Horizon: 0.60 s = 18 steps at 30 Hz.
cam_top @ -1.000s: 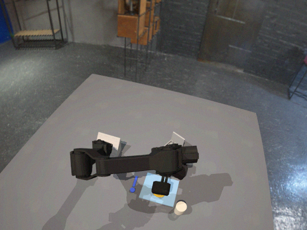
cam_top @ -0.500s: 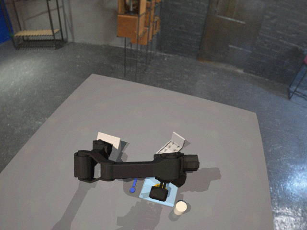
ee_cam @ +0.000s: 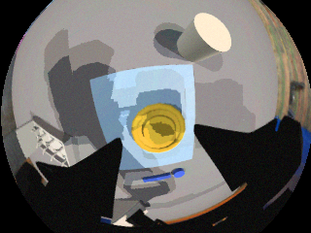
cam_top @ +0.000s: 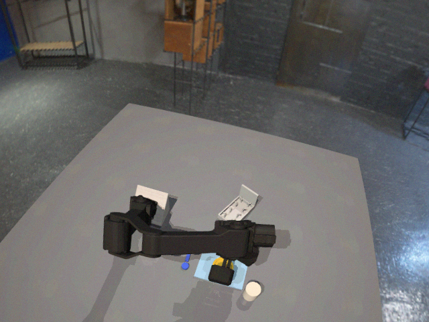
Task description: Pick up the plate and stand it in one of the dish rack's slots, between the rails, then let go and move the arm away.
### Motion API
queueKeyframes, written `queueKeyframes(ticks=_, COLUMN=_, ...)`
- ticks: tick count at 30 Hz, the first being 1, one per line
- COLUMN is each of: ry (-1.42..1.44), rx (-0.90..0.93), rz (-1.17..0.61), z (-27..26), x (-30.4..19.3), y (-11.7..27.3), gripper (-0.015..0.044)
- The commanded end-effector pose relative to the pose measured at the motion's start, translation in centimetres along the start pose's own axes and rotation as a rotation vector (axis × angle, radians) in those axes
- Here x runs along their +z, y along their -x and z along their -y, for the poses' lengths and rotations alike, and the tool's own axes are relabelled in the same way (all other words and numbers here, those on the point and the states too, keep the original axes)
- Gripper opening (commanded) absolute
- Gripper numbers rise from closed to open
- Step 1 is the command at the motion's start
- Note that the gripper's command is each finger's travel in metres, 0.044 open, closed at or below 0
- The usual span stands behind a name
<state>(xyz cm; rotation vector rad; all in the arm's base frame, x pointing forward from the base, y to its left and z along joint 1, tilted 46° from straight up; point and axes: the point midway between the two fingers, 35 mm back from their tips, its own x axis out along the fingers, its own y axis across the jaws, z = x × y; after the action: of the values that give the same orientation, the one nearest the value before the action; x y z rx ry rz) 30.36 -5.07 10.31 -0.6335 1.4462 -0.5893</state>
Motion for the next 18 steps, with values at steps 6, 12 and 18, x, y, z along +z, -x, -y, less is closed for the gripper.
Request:
queueKeyframes(ticks=6, ry=0.005, rx=-0.006, rz=0.001, z=0.1, x=0.0, y=-1.3, gripper=0.0400)
queueKeyframes(ticks=12, ry=0.004, rx=-0.008, rz=0.001, z=0.2, x=-0.1, y=-2.2, gripper=0.0400)
queueKeyframes(ticks=18, ry=0.004, rx=-0.008, rz=0.001, z=0.3, x=-0.1, y=-2.3, gripper=0.0359)
